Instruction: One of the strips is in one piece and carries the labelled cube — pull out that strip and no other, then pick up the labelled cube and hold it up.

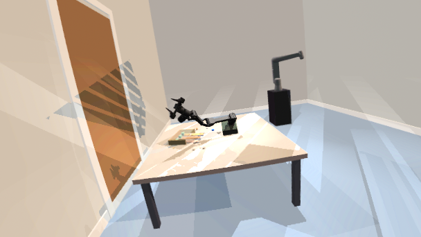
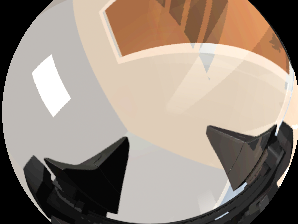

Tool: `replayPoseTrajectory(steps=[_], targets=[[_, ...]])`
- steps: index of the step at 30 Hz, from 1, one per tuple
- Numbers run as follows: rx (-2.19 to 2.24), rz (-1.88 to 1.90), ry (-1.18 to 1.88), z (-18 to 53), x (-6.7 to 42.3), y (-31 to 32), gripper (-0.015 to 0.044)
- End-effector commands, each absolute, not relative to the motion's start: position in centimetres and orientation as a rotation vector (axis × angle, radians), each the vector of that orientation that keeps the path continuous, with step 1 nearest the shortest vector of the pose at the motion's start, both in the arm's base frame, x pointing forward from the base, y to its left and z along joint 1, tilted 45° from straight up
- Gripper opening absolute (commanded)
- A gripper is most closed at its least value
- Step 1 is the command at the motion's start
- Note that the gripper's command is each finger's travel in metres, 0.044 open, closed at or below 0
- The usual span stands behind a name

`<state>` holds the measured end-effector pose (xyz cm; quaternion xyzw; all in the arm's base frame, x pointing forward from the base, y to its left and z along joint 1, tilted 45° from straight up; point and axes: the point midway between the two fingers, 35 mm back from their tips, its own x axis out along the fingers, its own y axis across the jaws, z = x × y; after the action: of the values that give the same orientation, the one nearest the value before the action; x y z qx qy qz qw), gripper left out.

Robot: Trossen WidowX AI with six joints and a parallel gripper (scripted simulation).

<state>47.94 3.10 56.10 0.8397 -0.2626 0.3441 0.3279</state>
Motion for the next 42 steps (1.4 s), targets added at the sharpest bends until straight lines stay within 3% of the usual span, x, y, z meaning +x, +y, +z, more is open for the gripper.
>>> replayPoseTrajectory(steps=[1, 6, 23, 33, 42], targets=[[2.2, 0.904, -0.688, 56.2, 47.8, 3.2, 0.04], [2.252, 1.026, -0.681, 58.9, 44.1, 4.8, 0.04], [2.489, 1.76, -0.589, 68.6, 21.1, 5.7, 0.04], [2.765, 2.407, -0.374, 68.6, 7.0, -2.6, 0.04], [2.971, 3.021, -0.116, 63.6, 1.7, -14.5, 0.04]])
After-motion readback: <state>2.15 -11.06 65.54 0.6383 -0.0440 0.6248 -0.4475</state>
